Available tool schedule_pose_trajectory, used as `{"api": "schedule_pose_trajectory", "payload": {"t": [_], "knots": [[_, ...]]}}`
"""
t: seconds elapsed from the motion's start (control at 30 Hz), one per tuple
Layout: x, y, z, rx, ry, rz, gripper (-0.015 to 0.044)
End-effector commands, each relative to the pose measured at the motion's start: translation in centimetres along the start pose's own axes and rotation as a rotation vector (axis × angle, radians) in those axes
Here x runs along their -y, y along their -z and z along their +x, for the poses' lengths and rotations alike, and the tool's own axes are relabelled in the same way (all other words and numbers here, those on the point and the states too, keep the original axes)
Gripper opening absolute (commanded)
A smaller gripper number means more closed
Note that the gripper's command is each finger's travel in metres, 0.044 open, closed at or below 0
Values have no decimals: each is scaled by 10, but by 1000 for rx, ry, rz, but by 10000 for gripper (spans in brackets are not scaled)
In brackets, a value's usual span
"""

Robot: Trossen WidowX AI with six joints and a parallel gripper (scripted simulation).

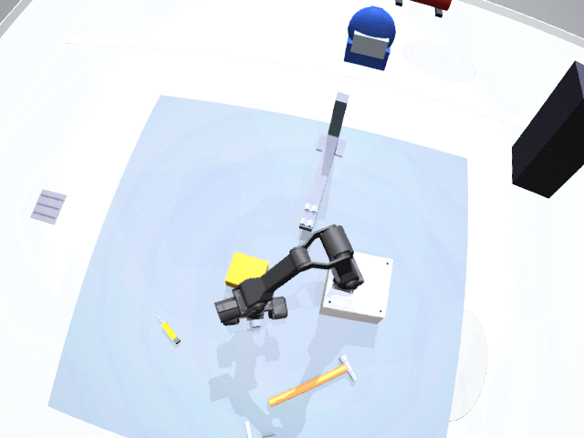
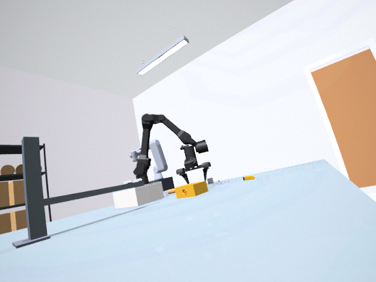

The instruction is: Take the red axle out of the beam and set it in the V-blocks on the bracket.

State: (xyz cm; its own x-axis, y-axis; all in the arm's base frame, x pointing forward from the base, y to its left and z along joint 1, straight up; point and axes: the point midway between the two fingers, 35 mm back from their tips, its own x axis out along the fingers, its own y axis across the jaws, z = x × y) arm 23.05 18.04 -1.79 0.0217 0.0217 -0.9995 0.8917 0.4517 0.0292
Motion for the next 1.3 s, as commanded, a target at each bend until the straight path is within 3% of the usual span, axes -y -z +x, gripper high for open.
{"api": "schedule_pose_trajectory", "payload": {"t": [0.0, 0.57, 0.97, 1.27], "knots": [[3, -1, 9, 7, 13, 6, 440], [4, -2, 33, 7, 13, 6, 440], [4, -2, 33, 7, 13, 6, 125], [4, -2, 33, 7, 13, 6, 45]]}}
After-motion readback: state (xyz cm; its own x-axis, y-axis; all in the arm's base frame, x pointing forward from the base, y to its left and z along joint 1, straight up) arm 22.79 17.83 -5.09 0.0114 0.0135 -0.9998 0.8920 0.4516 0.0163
